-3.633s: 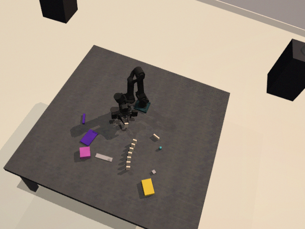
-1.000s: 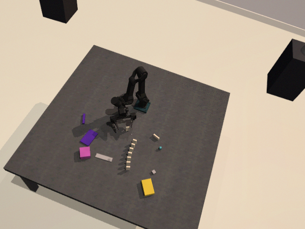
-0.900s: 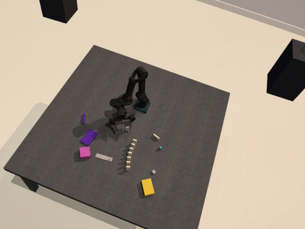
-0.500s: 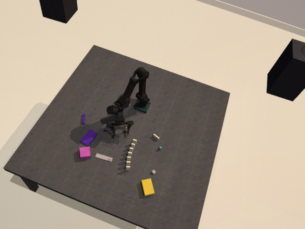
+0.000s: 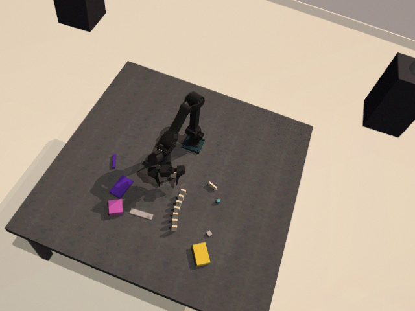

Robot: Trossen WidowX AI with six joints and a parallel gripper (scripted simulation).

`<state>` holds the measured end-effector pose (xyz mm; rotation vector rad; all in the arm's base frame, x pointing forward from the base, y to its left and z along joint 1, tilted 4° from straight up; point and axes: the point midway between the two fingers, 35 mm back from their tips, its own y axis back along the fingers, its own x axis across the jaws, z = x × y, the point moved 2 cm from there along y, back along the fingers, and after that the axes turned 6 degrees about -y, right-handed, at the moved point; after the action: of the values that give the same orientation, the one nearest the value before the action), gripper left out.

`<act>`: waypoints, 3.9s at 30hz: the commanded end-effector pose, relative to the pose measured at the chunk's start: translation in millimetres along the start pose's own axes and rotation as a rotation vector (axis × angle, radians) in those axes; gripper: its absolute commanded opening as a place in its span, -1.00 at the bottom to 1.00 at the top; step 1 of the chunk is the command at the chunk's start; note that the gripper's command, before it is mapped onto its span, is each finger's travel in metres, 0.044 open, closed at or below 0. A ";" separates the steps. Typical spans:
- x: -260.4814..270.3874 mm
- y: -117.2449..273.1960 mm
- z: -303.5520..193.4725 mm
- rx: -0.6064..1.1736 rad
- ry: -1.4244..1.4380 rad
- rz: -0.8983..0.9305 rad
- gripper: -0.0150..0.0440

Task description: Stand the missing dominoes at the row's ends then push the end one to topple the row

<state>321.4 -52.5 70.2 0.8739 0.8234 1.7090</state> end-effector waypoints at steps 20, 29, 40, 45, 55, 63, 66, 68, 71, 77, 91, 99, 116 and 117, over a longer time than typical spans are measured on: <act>47.1 79.0 -5.4 0.591 0.235 -0.148 1.00; 39.9 51.3 -21.8 0.591 0.235 -0.148 1.00; 33.9 25.6 -40.7 0.591 0.235 -0.149 1.00; 32.4 19.6 -44.5 0.591 0.235 -0.149 1.00; 30.9 13.6 -48.6 0.591 0.235 -0.149 0.73; 30.9 13.6 -48.6 0.591 0.235 -0.149 0.02; 30.9 13.6 -48.6 0.591 0.235 -0.149 -0.13; 30.9 13.6 -48.6 0.591 0.235 -0.149 -0.13; 30.9 13.6 -48.6 0.591 0.235 -0.149 -0.13; 31.9 19.4 -42.3 0.591 0.235 -0.149 -0.13; 58.8 123.7 23.6 0.588 0.229 -0.147 -0.13; 74.1 111.4 39.0 0.574 0.087 -0.188 -0.13; 126.0 76.5 72.2 0.526 -0.296 -0.296 -0.13; 126.0 76.5 72.2 0.526 -0.296 -0.296 -0.13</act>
<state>314.9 52.4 191.1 1.2352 1.1882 1.1057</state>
